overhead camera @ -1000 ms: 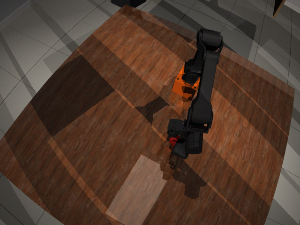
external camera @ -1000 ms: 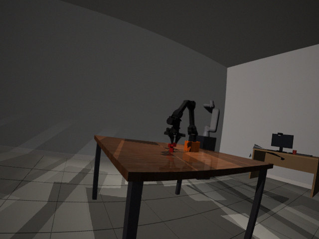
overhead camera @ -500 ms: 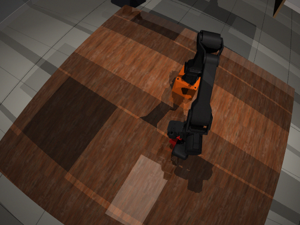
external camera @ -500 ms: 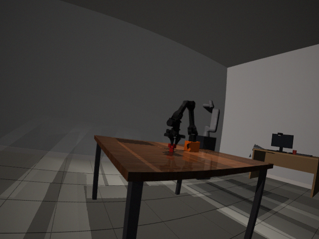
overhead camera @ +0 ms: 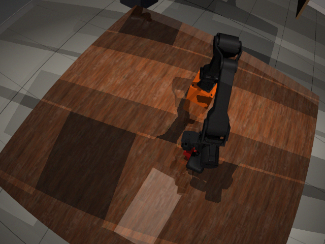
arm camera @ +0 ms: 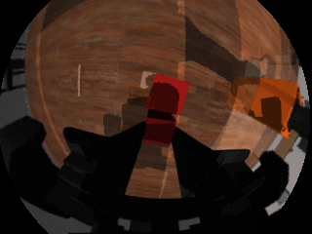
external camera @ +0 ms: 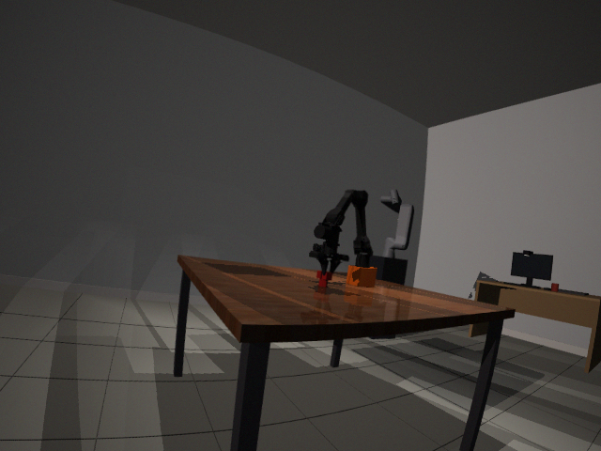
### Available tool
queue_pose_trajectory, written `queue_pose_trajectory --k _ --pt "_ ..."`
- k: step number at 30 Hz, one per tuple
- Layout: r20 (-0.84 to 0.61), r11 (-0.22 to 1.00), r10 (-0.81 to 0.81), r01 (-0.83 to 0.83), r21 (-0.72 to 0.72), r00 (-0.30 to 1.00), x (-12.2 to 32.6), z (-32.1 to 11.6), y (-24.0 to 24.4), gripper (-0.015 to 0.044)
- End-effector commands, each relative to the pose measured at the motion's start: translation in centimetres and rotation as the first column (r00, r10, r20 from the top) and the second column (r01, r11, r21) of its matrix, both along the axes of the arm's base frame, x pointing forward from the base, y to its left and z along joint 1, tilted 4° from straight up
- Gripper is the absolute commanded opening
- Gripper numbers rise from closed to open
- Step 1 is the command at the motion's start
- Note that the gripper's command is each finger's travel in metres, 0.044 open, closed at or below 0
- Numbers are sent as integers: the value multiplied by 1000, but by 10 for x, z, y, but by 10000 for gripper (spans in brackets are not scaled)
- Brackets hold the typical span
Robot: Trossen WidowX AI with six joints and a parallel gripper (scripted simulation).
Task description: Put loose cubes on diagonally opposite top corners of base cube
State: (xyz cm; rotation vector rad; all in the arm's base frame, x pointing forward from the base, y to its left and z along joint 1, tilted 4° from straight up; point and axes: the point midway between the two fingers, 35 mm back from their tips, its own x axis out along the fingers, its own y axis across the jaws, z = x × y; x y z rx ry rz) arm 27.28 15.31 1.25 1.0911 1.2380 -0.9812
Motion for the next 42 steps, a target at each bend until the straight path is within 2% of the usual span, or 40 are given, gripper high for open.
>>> queue_pose_trajectory --k 1,35,42 --pt "2 1000 6 -6 -4 1000 0 0 0 205" --pt "0 1000 0 0 0 1000 -6 63 0 205" --pt "2 1000 6 -6 1 1000 -6 73 0 389"
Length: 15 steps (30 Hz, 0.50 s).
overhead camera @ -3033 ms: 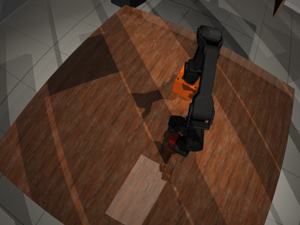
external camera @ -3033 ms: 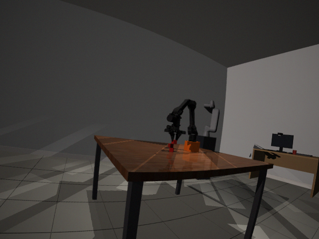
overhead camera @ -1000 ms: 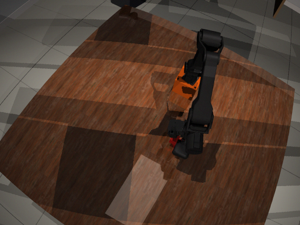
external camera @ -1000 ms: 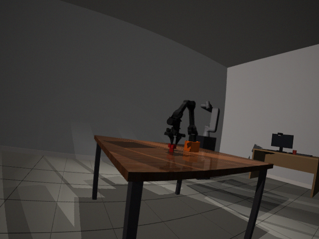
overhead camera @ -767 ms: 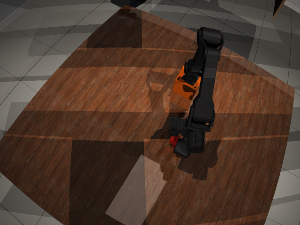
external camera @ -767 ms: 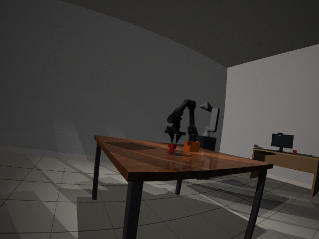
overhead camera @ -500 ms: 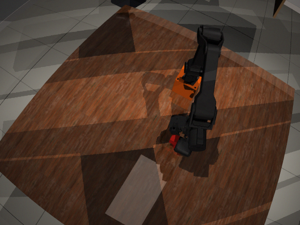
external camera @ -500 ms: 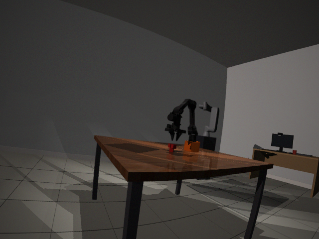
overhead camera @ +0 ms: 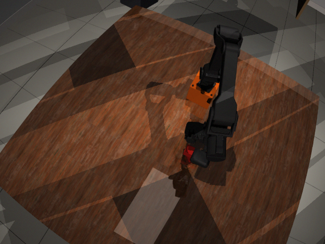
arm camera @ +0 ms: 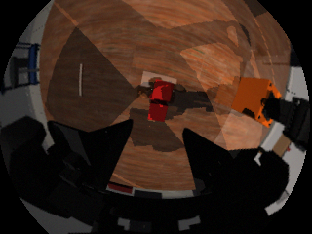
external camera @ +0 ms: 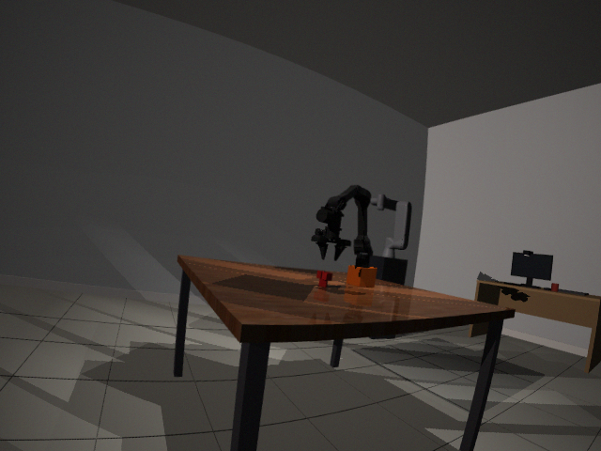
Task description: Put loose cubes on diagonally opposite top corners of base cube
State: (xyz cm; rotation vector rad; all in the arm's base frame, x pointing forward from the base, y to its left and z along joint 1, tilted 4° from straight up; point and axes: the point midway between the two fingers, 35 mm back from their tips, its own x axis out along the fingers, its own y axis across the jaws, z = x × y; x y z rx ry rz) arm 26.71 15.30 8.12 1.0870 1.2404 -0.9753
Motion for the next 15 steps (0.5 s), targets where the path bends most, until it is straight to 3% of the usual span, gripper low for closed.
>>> queue_pose_trajectory --k 1,4,11,15 --pt "1 1000 -1 1 1 1000 0 5 0 400" --pt "1 1000 0 0 2 1000 -4 2 8 400" --pt "-4 1000 0 0 8 1000 -59 0 80 400" --pt "-4 1000 0 0 9 1000 -65 0 86 400"
